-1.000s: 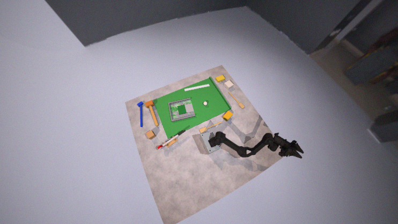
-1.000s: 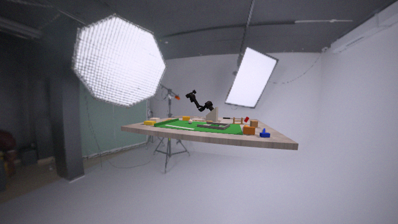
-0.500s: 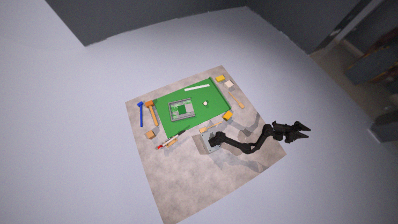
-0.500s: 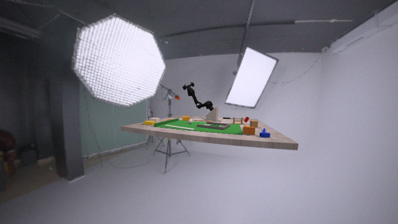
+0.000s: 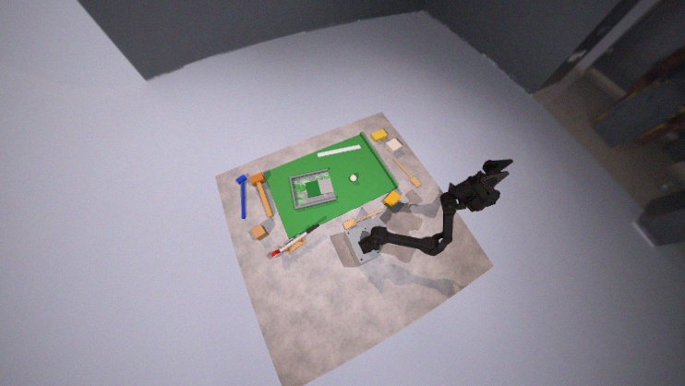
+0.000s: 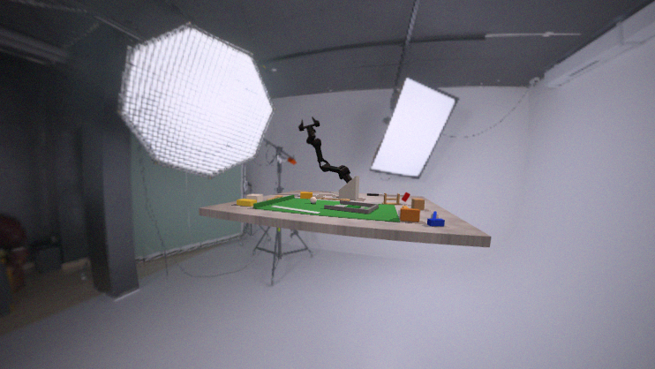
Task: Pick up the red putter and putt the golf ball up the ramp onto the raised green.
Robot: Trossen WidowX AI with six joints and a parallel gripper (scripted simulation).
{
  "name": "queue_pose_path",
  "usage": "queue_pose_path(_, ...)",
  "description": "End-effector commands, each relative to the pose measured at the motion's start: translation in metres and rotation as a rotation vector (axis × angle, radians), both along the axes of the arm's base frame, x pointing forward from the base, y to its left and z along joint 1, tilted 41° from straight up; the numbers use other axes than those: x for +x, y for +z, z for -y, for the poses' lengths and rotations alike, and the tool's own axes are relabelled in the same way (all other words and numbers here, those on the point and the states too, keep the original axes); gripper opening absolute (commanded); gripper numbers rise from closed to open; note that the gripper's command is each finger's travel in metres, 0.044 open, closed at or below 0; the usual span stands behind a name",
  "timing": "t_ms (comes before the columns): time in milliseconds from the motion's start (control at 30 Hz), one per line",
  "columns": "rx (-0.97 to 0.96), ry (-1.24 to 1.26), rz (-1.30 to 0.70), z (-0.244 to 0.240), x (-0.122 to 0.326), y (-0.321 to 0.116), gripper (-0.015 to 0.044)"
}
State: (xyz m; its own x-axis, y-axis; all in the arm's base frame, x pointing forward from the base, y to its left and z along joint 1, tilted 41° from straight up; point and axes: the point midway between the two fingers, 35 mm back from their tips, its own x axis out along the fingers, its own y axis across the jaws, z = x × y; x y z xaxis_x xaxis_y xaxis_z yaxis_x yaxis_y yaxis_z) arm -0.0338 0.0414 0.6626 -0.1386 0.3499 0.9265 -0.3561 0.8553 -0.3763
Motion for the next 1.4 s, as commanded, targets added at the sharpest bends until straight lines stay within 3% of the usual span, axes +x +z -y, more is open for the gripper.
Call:
queue_pose_path(0, -0.078, -0.037, -0.152, -0.042, 0.058, -0.008, 0.044)
queue_pose_path(300, -0.306, -0.126, -0.448, -0.133, 0.171, -0.056, 0.044)
queue_pose_path(667, -0.587, -0.2, -0.755, -0.212, 0.272, -0.159, 0.044)
queue_pose_path(967, -0.889, -0.328, -0.946, -0.269, 0.329, -0.281, 0.044)
queue_pose_path(1367, -1.319, -0.489, -1.259, -0.279, 0.367, -0.461, 0.044)
